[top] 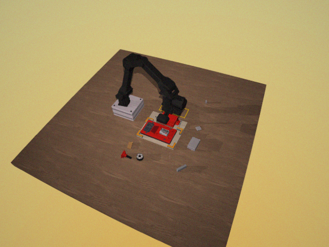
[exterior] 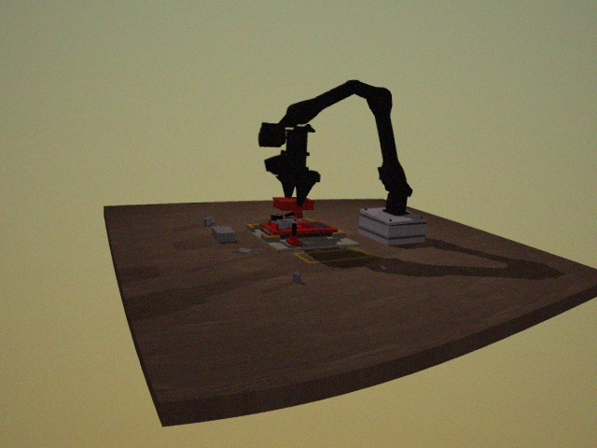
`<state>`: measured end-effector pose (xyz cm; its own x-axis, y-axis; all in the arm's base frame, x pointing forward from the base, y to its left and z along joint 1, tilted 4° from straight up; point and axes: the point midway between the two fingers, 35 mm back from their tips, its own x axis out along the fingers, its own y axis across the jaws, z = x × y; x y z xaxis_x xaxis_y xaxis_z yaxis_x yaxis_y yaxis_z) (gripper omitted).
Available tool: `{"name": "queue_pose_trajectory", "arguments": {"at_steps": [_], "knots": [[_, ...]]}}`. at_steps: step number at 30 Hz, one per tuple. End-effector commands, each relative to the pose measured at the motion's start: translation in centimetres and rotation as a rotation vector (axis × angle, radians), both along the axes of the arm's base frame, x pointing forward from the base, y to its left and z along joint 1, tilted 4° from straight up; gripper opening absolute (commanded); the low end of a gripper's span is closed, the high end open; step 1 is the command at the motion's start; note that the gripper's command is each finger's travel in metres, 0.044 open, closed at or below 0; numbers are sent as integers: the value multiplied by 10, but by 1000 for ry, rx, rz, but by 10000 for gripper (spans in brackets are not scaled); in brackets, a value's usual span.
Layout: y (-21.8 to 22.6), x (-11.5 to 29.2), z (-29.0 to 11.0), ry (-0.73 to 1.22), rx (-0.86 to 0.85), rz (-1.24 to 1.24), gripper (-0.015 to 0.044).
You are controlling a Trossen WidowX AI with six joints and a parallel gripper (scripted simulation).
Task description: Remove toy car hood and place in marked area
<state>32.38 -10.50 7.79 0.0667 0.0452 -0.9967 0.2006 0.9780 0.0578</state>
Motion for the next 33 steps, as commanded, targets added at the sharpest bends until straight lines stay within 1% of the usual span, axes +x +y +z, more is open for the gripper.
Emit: {"name": "queue_pose_trajectory", "arguments": {"at_steps": [1,17,33], "knots": [[19,3,4,-9,-1,5,0],[100,8,11,-10,5,4,0],[176,-5,17,-9,11,-6,0]]}}
